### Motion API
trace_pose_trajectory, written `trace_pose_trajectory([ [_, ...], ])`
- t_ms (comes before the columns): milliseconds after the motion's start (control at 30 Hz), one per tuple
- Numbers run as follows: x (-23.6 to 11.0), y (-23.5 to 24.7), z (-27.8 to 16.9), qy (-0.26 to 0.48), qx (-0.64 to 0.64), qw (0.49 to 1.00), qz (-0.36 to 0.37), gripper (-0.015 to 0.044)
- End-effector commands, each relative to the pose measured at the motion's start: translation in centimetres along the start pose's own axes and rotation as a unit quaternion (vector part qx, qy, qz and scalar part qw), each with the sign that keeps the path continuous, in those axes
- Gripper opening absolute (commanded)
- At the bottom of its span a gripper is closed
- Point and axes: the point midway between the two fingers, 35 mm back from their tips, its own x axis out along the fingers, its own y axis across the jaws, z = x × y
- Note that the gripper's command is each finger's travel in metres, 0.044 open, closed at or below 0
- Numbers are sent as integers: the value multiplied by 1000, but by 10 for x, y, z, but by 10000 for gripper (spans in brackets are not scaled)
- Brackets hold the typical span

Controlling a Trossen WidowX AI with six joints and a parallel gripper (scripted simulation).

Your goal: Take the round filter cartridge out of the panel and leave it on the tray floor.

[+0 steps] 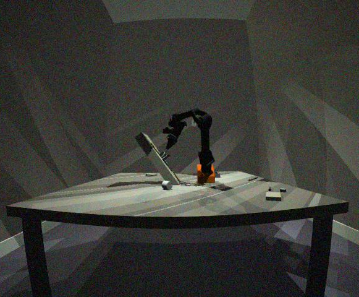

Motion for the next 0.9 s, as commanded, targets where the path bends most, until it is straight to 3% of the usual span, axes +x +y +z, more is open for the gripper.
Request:
trace_pose_trajectory([
  [0, 6, -1, -1, 2, -1, 1000, 0, 305],
  [867, 41, -1, -2, 4, -2, 1000, 0, 291],
])
